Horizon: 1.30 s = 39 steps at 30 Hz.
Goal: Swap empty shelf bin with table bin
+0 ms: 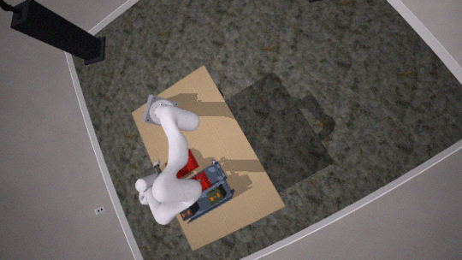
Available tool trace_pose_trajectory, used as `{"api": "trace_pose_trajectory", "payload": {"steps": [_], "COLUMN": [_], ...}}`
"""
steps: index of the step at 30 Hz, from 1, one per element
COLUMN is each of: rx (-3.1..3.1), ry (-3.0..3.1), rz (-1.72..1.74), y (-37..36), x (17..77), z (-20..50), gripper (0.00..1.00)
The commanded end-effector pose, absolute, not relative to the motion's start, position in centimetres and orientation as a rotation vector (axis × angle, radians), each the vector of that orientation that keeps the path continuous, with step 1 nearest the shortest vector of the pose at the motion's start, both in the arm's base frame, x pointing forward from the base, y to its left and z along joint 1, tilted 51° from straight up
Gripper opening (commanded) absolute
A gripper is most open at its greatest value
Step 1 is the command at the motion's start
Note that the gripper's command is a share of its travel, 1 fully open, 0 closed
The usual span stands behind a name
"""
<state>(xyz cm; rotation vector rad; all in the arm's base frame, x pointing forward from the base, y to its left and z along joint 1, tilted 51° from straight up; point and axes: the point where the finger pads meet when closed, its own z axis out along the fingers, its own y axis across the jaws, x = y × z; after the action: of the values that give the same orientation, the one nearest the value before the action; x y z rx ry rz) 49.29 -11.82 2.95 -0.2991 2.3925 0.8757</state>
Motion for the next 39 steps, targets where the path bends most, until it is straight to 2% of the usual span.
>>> {"api": "trace_pose_trajectory", "payload": {"steps": [1, 39], "rx": [-0.299, -0.299], "ry": [2.392, 2.392], "rz": [0.874, 0.874], "y": [-11.89, -12.14], "x": [49.32, 49.15], "z": [2.98, 3.22], "gripper": [0.26, 0.26]}}
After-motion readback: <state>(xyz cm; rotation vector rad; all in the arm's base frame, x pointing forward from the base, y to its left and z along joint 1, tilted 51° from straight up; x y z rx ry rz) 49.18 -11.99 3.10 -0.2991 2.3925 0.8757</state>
